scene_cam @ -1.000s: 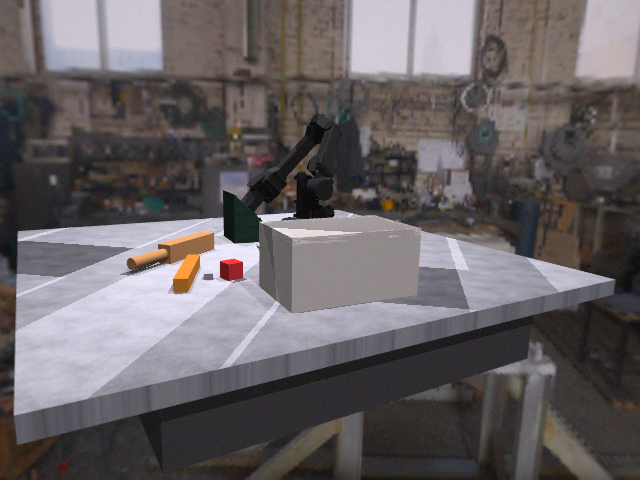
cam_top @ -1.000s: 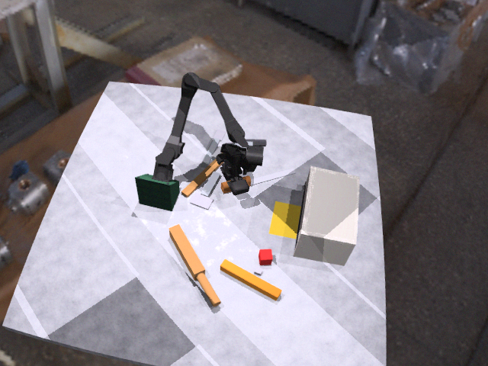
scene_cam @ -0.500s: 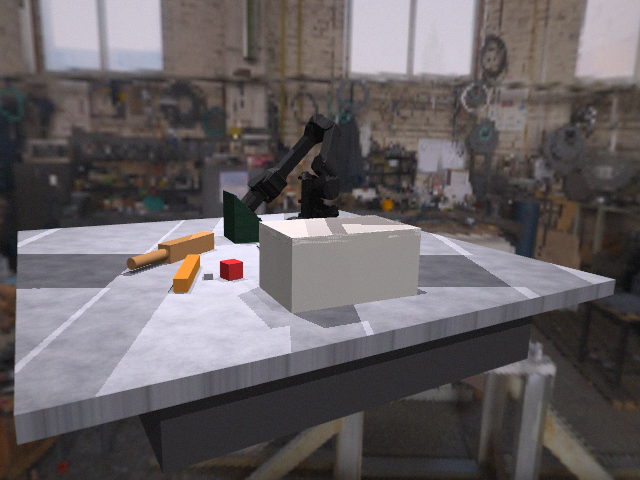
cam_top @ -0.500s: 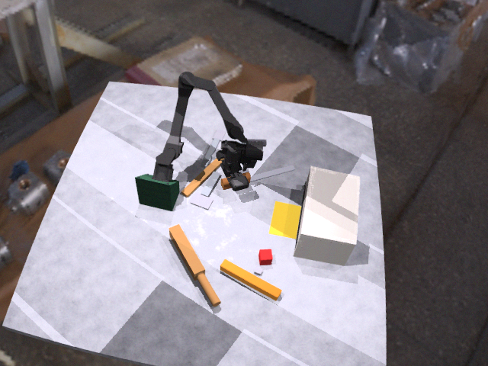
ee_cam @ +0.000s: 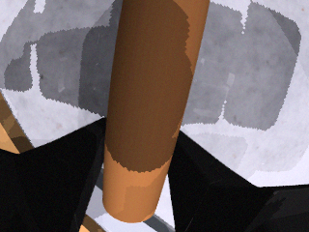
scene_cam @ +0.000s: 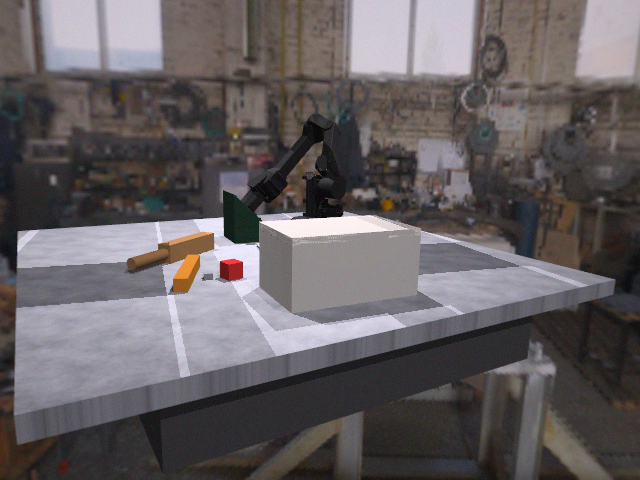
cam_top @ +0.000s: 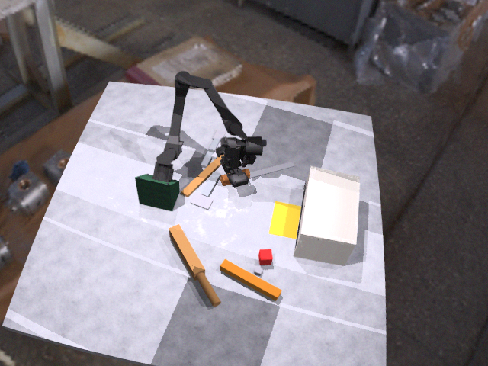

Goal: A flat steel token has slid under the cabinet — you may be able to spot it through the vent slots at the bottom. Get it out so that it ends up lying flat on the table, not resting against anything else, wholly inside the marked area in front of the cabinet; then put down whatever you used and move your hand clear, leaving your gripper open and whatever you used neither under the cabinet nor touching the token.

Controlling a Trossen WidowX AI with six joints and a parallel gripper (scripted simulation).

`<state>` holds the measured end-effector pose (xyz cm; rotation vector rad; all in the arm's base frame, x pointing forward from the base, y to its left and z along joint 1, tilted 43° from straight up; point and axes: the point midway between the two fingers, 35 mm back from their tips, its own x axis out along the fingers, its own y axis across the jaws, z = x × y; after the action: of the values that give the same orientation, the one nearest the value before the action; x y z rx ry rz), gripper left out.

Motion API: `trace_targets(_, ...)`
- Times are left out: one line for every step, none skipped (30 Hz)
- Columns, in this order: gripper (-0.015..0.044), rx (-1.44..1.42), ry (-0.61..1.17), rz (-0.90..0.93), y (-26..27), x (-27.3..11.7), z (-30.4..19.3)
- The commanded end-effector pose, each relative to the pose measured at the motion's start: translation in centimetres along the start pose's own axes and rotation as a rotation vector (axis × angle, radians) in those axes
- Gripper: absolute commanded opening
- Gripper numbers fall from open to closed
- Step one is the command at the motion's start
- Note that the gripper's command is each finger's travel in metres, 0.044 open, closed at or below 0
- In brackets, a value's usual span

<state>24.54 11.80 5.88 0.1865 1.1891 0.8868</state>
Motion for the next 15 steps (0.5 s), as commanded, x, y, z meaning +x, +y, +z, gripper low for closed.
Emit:
trace_targets(0.0000,-0.002,-0.004,-0.002,0.6,-0.1,0.3)
trace_targets(0.0000,-0.002,-0.004,-0.002,0.7,-0.1,0.3)
trace_targets(0.0000,-0.002,-0.004,-0.002,0.8,-0.1,0.3)
trace_targets(0.0000,-0.002,-0.004,-0.002,0.9,-0.1,0.4)
trace_targets(0.0000,-0.002,-0.004,-0.002,1.1,-0.1,0.4)
trace_targets(0.0000,-0.002,-0.004,-0.002,1.2,-0.1,0.4)
trace_targets(0.0000,-0.002,-0.004,-0.002,1.3,-0.1,0.5)
trace_targets(0.0000,-0.002,-0.004,-0.002,1.4,-0.1,0.5)
trace_targets(0.0000,-0.002,-0.004,-0.002,1.5,-0.1,0.5)
trace_targets(0.0000,-0.002,-0.004,-0.001,1.6,-0.1,0.6)
trace_targets(0.0000,-0.002,-0.004,-0.001,1.7,-0.1,0.6)
trace_targets(0.0000,-0.002,-0.004,-0.001,1.9,-0.1,0.7)
trace_targets(0.0000,-0.002,-0.005,-0.001,2.0,-0.1,0.7)
trace_targets(0.0000,-0.002,-0.005,-0.001,2.1,-0.1,0.7)
trace_targets(0.0000,-0.002,-0.005,-0.001,2.2,-0.1,0.8)
